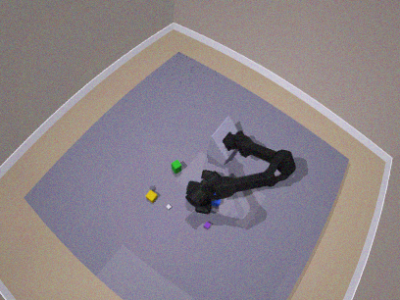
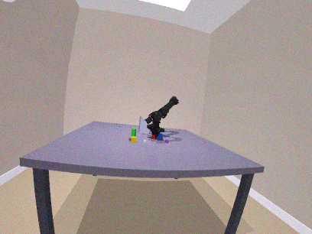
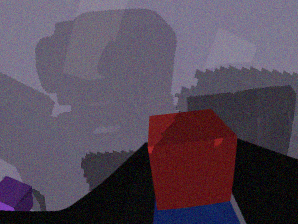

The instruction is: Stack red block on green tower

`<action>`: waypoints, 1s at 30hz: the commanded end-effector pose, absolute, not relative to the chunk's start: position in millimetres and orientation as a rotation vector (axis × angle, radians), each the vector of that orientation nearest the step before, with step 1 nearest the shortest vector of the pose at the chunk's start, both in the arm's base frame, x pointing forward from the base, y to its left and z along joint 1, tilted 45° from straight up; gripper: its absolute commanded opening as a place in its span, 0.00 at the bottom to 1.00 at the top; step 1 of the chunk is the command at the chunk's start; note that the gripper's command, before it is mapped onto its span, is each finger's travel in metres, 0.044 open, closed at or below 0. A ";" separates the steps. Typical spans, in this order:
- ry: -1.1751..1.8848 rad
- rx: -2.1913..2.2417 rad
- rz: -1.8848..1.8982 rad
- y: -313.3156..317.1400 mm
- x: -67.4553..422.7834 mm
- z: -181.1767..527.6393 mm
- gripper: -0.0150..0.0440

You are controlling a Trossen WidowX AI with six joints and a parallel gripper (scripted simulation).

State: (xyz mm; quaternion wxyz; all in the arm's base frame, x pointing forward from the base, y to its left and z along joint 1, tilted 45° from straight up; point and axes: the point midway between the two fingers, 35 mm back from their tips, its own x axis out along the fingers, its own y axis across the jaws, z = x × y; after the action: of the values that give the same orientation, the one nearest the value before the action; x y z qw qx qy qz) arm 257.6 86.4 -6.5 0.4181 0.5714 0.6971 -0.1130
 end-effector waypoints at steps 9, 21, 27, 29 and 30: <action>1.750 1.438 -0.282 68.6 258.2 10.9 0.25; 1.749 1.437 -0.284 28.4 257.9 50.6 0.25; 1.749 1.436 -0.286 9.0 257.9 69.9 0.25; 1.749 1.436 -0.286 4.4 257.8 74.5 0.25; 1.749 1.436 -0.286 3.2 257.7 75.7 0.25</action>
State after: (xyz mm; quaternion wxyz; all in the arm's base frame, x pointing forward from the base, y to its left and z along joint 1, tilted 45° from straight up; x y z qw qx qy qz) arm 257.7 12.8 66.2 0.4132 0.5738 0.6979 -0.1133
